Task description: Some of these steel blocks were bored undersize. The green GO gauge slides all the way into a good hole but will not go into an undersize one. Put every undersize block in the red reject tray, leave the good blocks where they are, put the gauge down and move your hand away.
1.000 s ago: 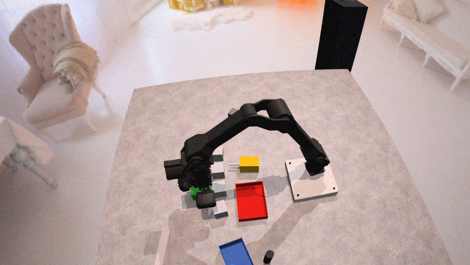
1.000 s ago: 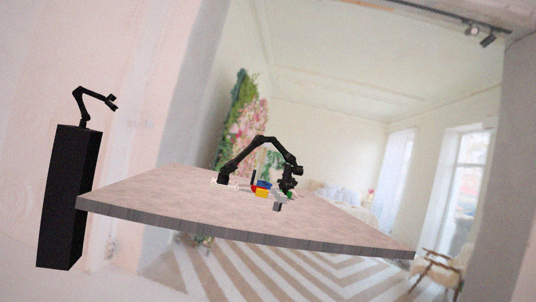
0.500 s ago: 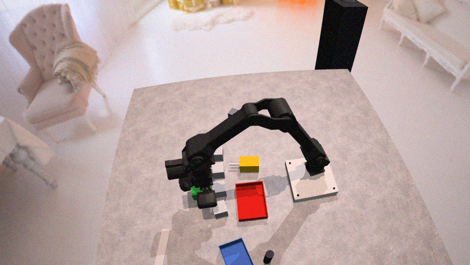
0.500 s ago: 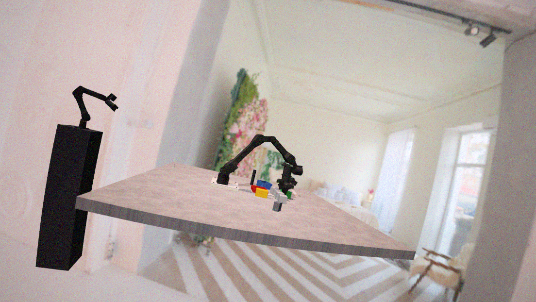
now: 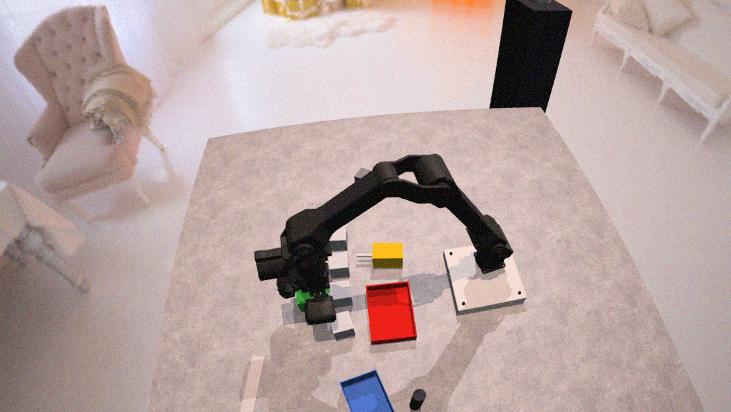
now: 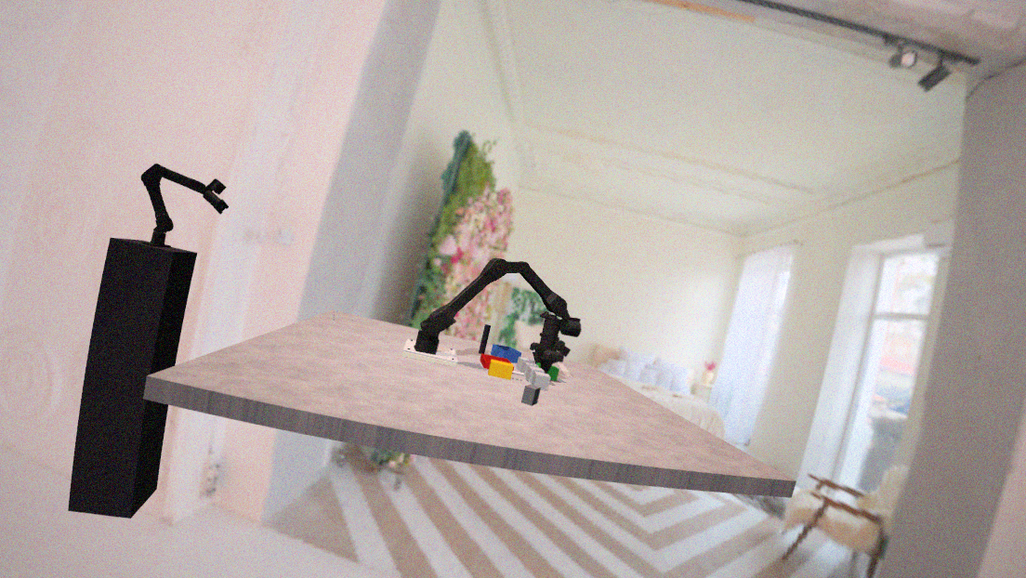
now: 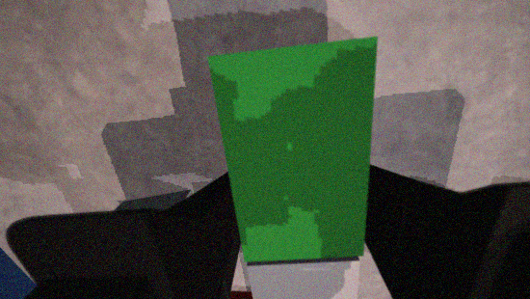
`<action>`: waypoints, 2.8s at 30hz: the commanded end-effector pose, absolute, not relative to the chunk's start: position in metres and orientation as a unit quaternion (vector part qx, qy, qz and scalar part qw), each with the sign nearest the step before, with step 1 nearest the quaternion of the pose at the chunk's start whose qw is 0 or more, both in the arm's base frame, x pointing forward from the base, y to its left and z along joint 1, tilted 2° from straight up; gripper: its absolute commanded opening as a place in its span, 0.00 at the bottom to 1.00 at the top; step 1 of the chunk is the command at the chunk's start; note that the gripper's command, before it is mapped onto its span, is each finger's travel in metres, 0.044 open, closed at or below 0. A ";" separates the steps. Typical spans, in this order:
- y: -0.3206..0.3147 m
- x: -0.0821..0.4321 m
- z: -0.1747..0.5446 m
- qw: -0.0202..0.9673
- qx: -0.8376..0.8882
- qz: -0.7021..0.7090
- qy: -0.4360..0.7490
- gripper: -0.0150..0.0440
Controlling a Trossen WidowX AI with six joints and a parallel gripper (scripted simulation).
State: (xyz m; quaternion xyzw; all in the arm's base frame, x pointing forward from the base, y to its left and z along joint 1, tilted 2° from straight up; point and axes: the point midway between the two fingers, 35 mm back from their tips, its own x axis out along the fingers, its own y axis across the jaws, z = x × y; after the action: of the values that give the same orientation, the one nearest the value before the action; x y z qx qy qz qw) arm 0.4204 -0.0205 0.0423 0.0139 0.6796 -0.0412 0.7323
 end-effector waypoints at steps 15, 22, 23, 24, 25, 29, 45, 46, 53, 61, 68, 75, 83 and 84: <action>-0.021 0.430 0.047 0.740 0.013 -0.042 0.671 0.25; -0.022 0.432 0.046 0.740 0.013 -0.042 0.671 0.25; -0.022 0.432 0.046 0.740 0.013 -0.042 0.671 0.25; -0.022 0.432 0.046 0.740 0.013 -0.042 0.671 0.25; -0.022 0.432 0.046 0.740 0.013 -0.042 0.671 0.25; -0.022 0.434 0.046 0.740 0.013 -0.042 0.671 0.25; -0.022 0.438 0.047 0.740 0.013 -0.042 0.671 0.25; -0.022 0.439 0.047 0.740 0.013 -0.042 0.671 0.25; -0.022 0.440 0.047 0.740 0.013 -0.042 0.671 0.25; -0.023 0.443 0.047 0.740 0.013 -0.042 0.671 0.25; -0.023 0.444 0.047 0.740 0.013 -0.042 0.671 0.25; -0.023 0.447 0.047 0.741 0.013 -0.042 0.670 0.25; -0.023 0.448 0.048 0.741 0.013 -0.042 0.670 0.25; -0.023 0.448 0.048 0.741 0.013 -0.042 0.670 0.25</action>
State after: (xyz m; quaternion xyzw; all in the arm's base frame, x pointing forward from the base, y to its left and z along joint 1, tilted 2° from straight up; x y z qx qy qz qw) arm 0.4438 -0.0223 0.0439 0.0144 0.6766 -0.0421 0.7350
